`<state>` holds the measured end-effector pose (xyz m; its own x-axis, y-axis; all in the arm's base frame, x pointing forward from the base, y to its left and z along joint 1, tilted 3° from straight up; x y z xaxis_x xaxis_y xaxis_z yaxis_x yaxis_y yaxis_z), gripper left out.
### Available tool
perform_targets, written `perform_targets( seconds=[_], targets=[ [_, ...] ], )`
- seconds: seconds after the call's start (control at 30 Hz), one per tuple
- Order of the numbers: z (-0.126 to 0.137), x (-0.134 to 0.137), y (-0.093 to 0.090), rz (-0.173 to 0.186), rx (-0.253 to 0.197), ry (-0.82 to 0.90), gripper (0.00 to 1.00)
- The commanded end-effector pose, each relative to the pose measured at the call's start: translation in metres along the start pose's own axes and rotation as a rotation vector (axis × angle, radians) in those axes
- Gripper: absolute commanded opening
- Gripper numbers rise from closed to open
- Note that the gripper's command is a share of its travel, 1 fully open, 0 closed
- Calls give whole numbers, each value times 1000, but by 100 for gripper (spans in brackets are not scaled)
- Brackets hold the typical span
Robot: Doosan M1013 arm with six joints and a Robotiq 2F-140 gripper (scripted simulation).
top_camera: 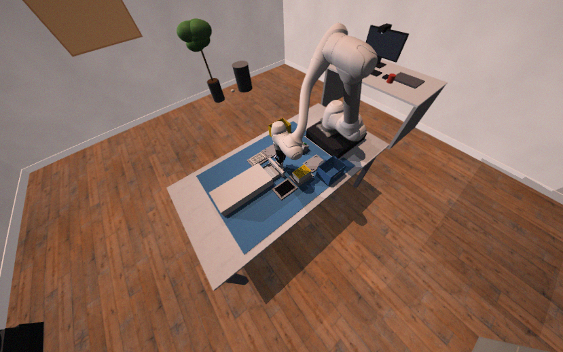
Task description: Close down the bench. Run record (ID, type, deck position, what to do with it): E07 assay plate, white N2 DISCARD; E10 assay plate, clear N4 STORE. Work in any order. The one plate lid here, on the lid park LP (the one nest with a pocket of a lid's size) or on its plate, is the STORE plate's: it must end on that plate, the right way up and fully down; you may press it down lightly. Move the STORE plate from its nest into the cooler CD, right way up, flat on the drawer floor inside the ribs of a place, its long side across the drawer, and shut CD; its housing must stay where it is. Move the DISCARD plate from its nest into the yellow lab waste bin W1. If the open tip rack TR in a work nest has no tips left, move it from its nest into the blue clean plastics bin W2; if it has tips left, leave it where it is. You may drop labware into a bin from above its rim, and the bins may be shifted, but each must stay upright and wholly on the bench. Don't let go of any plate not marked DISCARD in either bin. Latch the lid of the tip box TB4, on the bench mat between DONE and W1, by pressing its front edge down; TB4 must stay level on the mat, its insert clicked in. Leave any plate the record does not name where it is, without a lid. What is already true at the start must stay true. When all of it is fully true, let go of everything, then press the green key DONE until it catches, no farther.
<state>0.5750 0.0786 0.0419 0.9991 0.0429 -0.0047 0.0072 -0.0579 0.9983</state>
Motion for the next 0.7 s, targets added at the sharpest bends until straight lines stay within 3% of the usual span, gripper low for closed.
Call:
perform_targets(
  seconds=[0.0, 0.67],
  targets=[
    [0, 5, 0, 0, 0, 0, 0],
    [-2, 26, 0, 0, 0, 0, 0]
  ],
)
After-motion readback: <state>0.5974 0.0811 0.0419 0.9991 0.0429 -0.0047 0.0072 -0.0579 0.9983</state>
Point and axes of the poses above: the point where the finger pads meet when closed, its own y axis back along the fingers, its own x axis across the jaws, z = x × y, the point moved 9 cm from there along y, back along the fingers, and after that the axes turned 4 degrees about -y, right-handed, at the moved point
